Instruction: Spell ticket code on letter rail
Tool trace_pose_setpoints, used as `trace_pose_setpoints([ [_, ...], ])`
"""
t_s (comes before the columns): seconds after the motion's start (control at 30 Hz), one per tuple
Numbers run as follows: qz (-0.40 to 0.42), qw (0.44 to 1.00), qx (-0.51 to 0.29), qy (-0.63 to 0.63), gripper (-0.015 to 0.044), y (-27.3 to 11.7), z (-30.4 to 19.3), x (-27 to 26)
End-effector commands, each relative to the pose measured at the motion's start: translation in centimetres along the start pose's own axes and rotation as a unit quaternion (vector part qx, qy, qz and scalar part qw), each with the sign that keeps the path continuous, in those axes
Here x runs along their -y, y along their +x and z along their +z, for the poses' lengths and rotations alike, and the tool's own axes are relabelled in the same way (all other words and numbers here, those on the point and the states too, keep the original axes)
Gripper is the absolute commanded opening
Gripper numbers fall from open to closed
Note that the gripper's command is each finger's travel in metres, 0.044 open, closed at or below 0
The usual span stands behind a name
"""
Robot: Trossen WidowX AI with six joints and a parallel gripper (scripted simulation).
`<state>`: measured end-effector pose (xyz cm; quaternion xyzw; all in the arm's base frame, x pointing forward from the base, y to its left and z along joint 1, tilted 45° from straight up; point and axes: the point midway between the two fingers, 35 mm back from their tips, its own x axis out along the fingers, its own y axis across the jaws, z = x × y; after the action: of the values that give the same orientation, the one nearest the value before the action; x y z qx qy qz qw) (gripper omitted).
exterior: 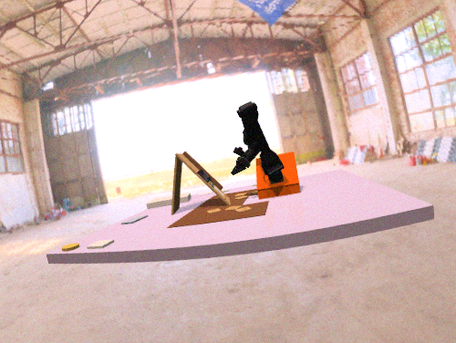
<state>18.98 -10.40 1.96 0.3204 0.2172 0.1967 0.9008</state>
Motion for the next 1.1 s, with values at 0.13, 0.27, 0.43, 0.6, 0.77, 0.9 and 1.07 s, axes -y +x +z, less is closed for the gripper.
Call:
trace_pose_setpoints([
  [0.13, -0.004, 0.945, -0.067, -0.319, 0.044, -2.4, 7.1, 0.9],
  [0.27, 0.012, 0.854, -0.11, -0.509, 0.044, -4.1, 11.8, -0.7],
  [0.43, 0.037, 0.736, -0.145, -0.66, 0.044, -5.6, 15.6, -3.5],
  [0.6, 0.044, 0.707, -0.152, -0.69, 0.044, -5.9, 16.4, -4.3],
  [0.77, 0.044, 0.707, -0.152, -0.69, 0.044, -5.9, 16.4, -4.3],
  [0.9, 0.044, 0.707, -0.152, -0.69, 0.044, -5.9, 16.4, -4.3],
  [1.07, 0.044, 0.707, -0.152, -0.69, 0.044, -5.9, 16.4, -4.3],
])
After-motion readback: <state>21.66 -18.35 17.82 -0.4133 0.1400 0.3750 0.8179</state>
